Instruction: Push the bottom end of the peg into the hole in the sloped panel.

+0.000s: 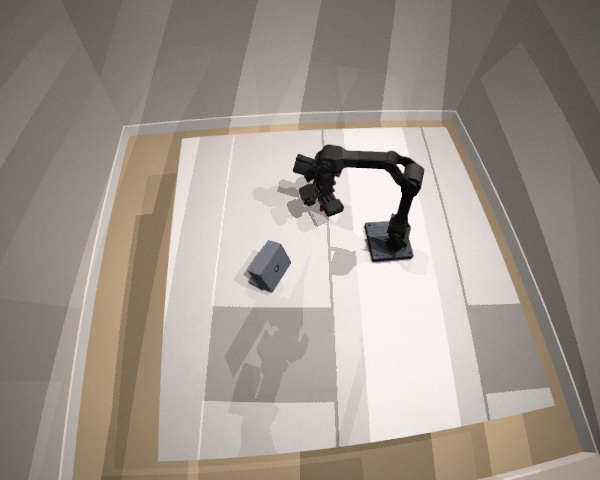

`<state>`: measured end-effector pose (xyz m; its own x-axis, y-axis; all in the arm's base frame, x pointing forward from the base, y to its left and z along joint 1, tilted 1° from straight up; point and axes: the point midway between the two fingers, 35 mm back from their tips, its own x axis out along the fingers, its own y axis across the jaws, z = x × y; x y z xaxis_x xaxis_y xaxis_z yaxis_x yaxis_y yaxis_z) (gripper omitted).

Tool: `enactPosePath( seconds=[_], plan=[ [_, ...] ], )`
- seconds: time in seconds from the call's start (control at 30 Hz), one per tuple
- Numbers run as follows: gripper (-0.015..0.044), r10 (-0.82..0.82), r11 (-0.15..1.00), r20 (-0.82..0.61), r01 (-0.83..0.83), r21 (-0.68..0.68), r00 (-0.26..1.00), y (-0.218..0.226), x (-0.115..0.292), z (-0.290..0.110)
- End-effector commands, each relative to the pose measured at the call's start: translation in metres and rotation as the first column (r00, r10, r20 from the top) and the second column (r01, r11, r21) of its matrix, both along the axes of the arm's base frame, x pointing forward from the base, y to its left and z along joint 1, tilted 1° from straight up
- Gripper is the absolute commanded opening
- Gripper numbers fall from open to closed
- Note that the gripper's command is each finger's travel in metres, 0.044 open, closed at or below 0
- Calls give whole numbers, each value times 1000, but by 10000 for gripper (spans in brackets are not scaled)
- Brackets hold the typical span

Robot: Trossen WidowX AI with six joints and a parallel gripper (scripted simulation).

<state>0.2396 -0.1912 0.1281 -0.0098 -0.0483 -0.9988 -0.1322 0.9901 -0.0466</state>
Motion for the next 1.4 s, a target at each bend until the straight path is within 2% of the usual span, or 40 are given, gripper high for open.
enactPosePath(
  seconds=[0.0, 1.37],
  plan=[
    [0, 31, 999, -10, -31, -22, 999, 2, 4, -1],
    [0, 254, 947, -96, -268, -177, 962, 27, 37, -12]
  ],
)
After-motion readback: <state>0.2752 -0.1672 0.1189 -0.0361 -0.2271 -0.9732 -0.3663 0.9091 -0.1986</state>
